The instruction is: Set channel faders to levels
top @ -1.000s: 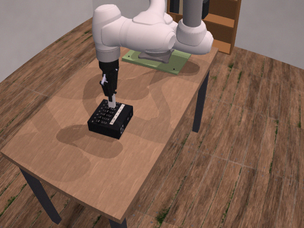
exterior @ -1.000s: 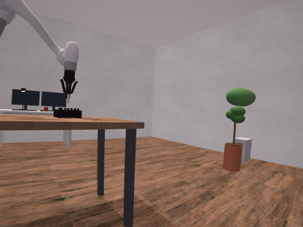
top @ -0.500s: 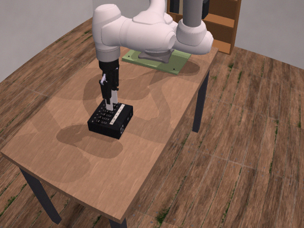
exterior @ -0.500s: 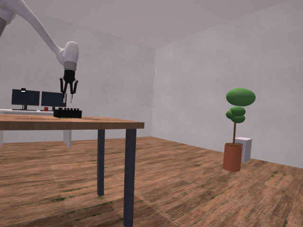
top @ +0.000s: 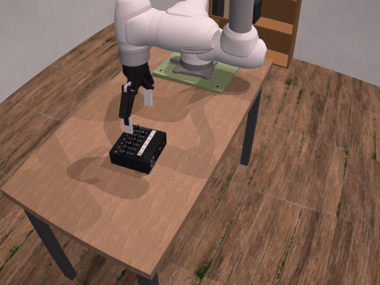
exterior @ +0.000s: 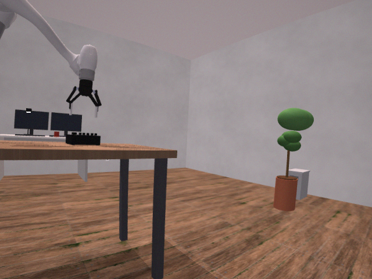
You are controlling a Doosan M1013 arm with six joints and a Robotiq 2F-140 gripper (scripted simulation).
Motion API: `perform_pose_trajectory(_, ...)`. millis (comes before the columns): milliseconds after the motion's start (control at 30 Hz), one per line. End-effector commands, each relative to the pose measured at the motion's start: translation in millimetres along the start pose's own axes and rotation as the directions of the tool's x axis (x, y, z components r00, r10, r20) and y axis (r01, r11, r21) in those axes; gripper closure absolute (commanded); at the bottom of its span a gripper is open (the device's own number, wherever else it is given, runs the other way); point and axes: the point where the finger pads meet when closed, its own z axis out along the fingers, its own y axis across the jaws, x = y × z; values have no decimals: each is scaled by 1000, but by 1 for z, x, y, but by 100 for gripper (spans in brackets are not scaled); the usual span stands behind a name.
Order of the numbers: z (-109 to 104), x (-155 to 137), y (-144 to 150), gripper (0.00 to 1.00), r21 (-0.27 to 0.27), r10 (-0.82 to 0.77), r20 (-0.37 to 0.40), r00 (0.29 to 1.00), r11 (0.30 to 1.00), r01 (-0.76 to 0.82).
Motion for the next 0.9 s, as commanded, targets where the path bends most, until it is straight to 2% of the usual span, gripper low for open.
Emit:
perform_pose_trajectory(0, -10, 0, 0, 0, 0, 0, 0, 1000, 1000, 0)
perform_pose_trajectory(267, -26, 0, 0, 0, 0, 0, 0, 1000, 1000, 0)
perform_pose_trajectory(867, -27, 0, 0, 0, 0, 0, 0, 1000, 1000, 0)
